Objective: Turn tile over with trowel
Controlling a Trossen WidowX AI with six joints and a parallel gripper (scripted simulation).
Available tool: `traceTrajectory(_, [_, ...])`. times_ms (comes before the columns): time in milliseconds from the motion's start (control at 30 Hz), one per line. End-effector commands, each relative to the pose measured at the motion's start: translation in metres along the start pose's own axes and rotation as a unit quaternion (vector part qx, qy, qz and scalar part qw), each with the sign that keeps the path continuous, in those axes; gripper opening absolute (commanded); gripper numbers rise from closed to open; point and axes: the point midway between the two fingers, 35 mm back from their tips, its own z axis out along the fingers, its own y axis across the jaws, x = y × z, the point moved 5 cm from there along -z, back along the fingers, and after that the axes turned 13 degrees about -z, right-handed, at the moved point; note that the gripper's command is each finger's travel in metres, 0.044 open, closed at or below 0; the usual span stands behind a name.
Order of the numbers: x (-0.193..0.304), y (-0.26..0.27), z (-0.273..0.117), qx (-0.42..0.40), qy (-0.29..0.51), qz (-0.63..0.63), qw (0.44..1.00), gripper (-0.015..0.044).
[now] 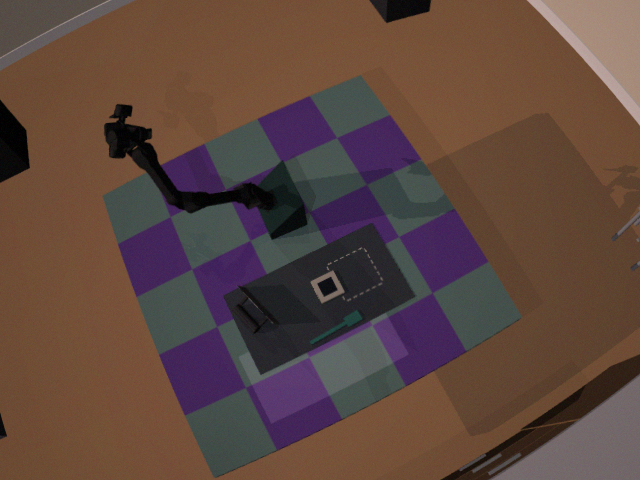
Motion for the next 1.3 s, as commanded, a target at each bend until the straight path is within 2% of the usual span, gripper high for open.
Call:
traceTrajectory(0, [0.001, -0.001, 0.000, 0.003, 0.001, 0.000, 1.000, 0.0374])
traceTrajectory(333, [0.030, -0.057, -0.039, 0.152, 0.059, -0.001, 0.987, 0.0111])
traceTrajectory(367, [0.032, -0.062, -0.044, 0.166, 0.064, -0.001, 0.984, 0.0100])
traceTrajectory(867, [0.052, -0.110, -0.124, 0.356, 0.133, -0.035, 0.924, 0.0100])
traceTrajectory(1267, [0.071, -0.131, -0.210, 0.499, 0.201, -0.031, 0.843, 0.0100])
